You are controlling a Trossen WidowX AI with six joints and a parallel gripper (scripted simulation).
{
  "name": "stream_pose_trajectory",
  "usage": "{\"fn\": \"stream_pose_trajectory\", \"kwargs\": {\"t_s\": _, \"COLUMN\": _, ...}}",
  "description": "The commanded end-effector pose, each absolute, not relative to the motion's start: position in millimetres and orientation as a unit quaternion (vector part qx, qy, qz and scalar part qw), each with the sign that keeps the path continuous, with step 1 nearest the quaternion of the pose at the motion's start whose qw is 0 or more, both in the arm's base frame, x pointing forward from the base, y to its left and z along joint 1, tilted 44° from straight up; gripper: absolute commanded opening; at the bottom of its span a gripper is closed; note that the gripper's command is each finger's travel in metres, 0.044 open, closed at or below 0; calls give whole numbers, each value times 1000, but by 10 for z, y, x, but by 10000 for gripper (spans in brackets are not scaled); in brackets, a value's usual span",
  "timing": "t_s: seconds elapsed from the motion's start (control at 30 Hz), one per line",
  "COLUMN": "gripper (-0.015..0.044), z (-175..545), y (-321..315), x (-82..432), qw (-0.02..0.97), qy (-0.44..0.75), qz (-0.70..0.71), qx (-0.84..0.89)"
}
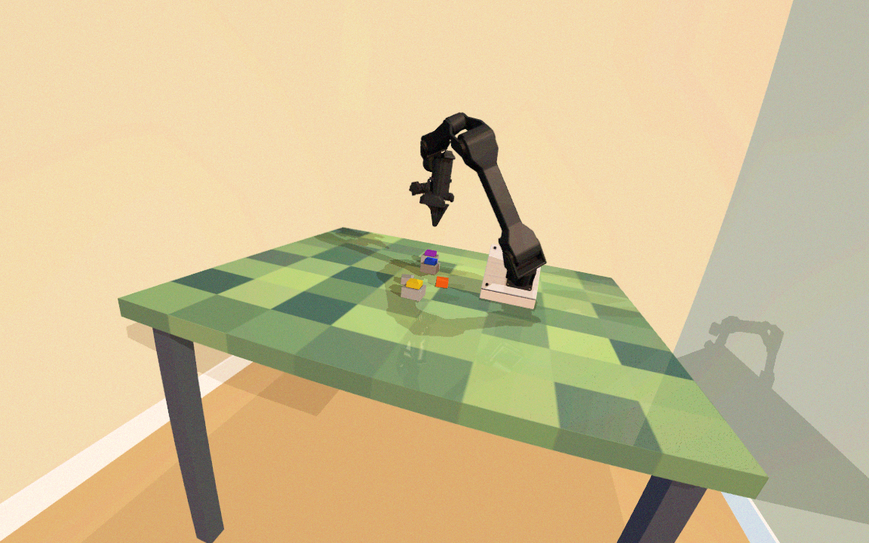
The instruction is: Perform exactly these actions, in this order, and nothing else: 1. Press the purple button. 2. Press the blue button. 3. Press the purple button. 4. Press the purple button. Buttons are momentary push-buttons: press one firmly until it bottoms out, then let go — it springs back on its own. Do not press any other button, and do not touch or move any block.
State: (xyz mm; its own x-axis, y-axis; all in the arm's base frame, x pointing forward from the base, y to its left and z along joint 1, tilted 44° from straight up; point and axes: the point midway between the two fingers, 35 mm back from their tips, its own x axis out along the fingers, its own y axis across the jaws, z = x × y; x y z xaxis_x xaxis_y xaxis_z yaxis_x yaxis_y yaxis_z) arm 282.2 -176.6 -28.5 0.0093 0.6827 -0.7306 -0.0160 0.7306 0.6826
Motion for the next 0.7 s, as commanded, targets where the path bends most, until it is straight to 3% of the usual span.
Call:
{"fn": "stream_pose_trajectory", "kwargs": {"t_s": 0.0, "gripper": 20, "z": -5, "y": -1420, "x": 2692, "qw": 661, "qy": 653, "qz": 267, "qx": 256}}
{"fn": "stream_pose_trajectory", "kwargs": {"t_s": 0.67, "gripper": 20, "z": -412, "y": -933, "x": 2665, "qw": 661, "qy": 652, "qz": 268, "qx": 257}}
